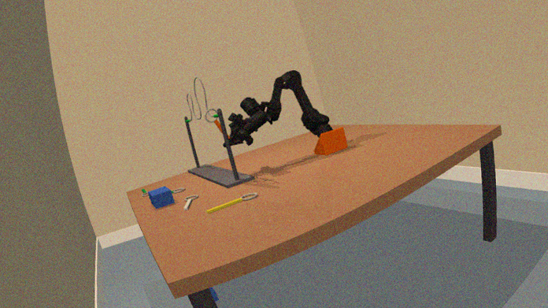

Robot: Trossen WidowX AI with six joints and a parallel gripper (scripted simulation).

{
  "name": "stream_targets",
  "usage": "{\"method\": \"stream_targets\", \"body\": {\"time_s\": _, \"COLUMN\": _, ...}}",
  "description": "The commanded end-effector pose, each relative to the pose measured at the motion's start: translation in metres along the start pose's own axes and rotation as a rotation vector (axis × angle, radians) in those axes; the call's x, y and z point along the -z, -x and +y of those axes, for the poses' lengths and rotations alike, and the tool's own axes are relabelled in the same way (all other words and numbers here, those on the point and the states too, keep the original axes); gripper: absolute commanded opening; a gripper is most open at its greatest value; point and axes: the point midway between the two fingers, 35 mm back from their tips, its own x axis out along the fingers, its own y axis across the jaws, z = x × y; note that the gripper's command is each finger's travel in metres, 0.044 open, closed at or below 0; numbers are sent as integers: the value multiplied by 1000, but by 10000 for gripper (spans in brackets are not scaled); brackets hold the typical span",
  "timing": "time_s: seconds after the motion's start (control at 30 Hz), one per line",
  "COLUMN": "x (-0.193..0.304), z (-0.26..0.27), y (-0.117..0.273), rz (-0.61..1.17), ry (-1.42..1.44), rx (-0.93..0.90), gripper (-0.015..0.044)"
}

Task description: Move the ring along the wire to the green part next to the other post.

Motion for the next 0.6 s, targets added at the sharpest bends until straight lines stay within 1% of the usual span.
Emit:
{"method": "stream_targets", "body": {"time_s": 0.0, "x": 3, "z": 12, "y": 1, "rz": 15, "ry": -33, "rx": -25, "gripper": -150}}
{"method": "stream_targets", "body": {"time_s": 0.57, "x": 0, "z": 38, "y": 5, "rz": 23, "ry": -105, "rx": -57, "gripper": -150}}
